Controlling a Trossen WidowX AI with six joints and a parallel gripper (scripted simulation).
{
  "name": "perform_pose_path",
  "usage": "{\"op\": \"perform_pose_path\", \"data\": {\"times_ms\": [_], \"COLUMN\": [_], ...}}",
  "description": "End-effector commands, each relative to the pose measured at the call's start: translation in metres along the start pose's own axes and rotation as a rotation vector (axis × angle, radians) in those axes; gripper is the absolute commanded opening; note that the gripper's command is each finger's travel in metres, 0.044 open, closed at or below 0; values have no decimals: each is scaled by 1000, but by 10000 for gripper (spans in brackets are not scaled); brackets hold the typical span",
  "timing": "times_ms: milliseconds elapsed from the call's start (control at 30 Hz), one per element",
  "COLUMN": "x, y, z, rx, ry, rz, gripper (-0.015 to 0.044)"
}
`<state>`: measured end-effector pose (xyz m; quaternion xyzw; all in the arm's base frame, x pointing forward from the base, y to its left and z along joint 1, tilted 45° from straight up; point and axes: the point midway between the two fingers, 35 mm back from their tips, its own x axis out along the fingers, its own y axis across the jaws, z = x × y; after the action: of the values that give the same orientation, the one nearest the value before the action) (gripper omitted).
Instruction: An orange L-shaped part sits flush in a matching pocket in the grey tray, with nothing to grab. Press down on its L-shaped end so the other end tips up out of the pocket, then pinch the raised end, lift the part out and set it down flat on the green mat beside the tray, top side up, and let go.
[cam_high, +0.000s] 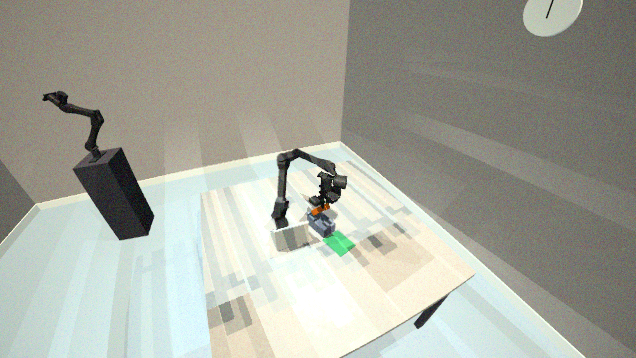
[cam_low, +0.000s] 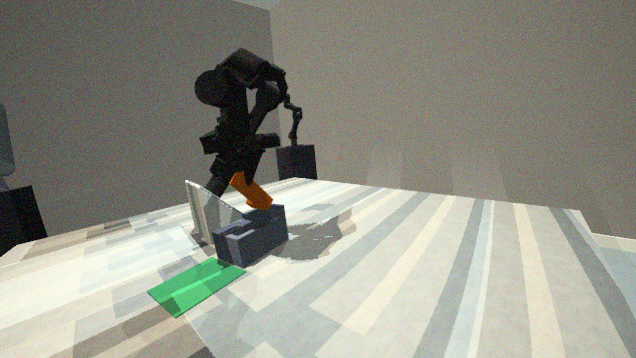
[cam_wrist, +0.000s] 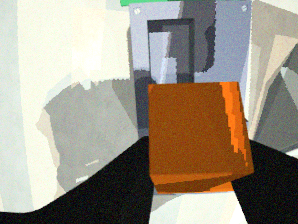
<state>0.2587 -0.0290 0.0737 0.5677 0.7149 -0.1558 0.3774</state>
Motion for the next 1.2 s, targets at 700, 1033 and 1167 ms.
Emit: {"op": "perform_pose_path", "data": {"times_ms": [700,1033,1167], "x": [0,-1,-2], "y": [-8,-11,-12], "z": [91,130,146], "rx": [-7,-8,-8], "ry": [-12,-15,-16], "rz": [1,1,1], "gripper": [0,0,0]}}
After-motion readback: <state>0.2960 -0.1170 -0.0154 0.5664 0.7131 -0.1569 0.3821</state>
